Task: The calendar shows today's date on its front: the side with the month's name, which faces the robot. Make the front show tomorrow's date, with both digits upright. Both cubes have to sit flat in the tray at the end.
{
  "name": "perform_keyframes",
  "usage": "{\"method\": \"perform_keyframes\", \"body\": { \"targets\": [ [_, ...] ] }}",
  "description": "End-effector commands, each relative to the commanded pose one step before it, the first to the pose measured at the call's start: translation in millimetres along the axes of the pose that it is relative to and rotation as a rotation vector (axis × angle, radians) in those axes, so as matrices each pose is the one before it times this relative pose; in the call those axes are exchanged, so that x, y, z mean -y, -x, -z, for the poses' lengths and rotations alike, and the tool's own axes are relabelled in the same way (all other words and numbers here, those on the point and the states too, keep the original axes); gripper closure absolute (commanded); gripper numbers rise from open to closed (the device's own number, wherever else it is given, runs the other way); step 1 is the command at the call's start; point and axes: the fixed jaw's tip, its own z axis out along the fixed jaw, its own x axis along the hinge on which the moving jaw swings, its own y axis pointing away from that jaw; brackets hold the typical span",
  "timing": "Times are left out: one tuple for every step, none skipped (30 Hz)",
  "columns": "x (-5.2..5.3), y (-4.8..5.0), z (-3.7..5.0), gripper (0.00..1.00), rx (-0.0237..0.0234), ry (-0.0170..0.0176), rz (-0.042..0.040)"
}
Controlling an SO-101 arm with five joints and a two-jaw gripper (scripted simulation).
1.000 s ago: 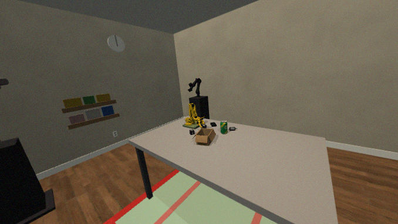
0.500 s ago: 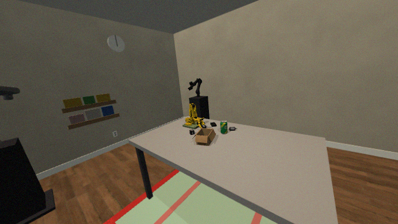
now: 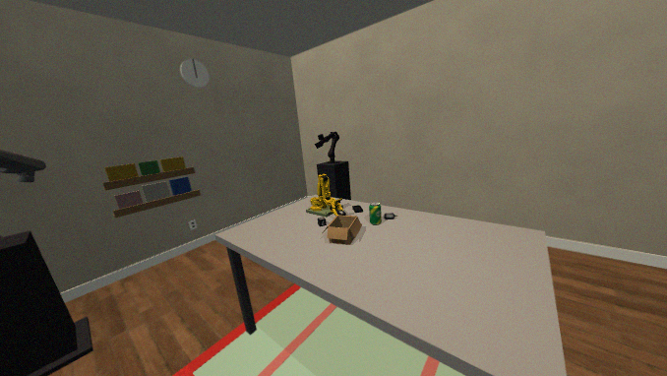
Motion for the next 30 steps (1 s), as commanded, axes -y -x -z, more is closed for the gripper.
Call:
{"method": "perform_keyframes", "body": {
  "targets": [
    [2.04,2.410,-1.622,1.00,0.01996,-0.00809,0.00420],
    [0.00,0.000,0.000,1.00,0.00000,0.00000,0.00000],
    [0.00,0.000,0.000,1.00,0.00000,0.00000,0.00000],
    [0.00,-0.015,-0.011,1.00,-0.00001,0.00002,-0.00002],
    [0.01,-0.085,-0.035,1.00,0.00000,0.00000,0.00000],
    [0.00,-0.199,-0.093,1.00,0.00000,0.00000,0.00000],
    [0.01,-0.338,-0.157,1.00,0.00000,-0.00003,0.00000],
    [0.00,-0.465,-0.203,1.00,0.00000,0.00000,0.00000],
    [0.01,-0.574,-0.250,1.00,0.00000,-0.00003,0.00000],
    [0.01,-0.646,-0.267,1.00,0.00000,0.00000,0.00000],
    [0.01,-0.682,-0.278,1.00,0.00000,-0.00003,0.00000],
    [0.01,-0.664,-0.255,1.00,0.00000,0.00000,0.00000],
    [0.01,-0.597,-0.226,1.00,0.00000,-0.00003,0.00000],
    [0.01,-0.495,-0.179,1.00,0.00000,0.00000,0.00000],
    [0.00,-0.362,-0.127,1.00,0.00000,-0.00003,0.00000],
    [0.00,-0.223,-0.075,1.00,0.00000,0.00000,0.00000],
    [0.01,-0.091,-0.035,1.00,0.00000,0.00000,0.00000],
    [0.00,-0.018,-0.006,1.00,0.00000,0.00000,0.00000],
    [0.00,0.000,0.000,1.00,0.00000,0.00000,0.00000],
    [0.00,0.000,0.000,1.00,0.00000,0.00000,0.00000],
    [0.00,-0.015,-0.006,1.00,0.00002,0.00002,-0.00001],
    [0.00,-0.084,-0.035,1.00,0.00000,-0.00003,0.00000],
    [0.00,-0.199,-0.093,1.00,0.00000,0.00000,0.00000],
    [0.00,-0.338,-0.158,1.00,0.00000,0.00000,0.00000],
    [0.01,-0.465,-0.204,1.00,0.00000,0.00000,0.00000],
    [0.01,-0.579,-0.250,1.00,0.00000,-0.00003,0.00000],
    [0.01,-0.646,-0.274,1.00,0.00000,-0.00003,0.00000],
    [0.01,-0.682,-0.273,1.00,0.00000,0.00000,0.00000],
    [0.01,-0.664,-0.261,1.00,0.00000,-0.00003,0.00000],
    [0.01,-0.603,-0.220,1.00,0.00000,0.00000,0.00000]
  ]
}}
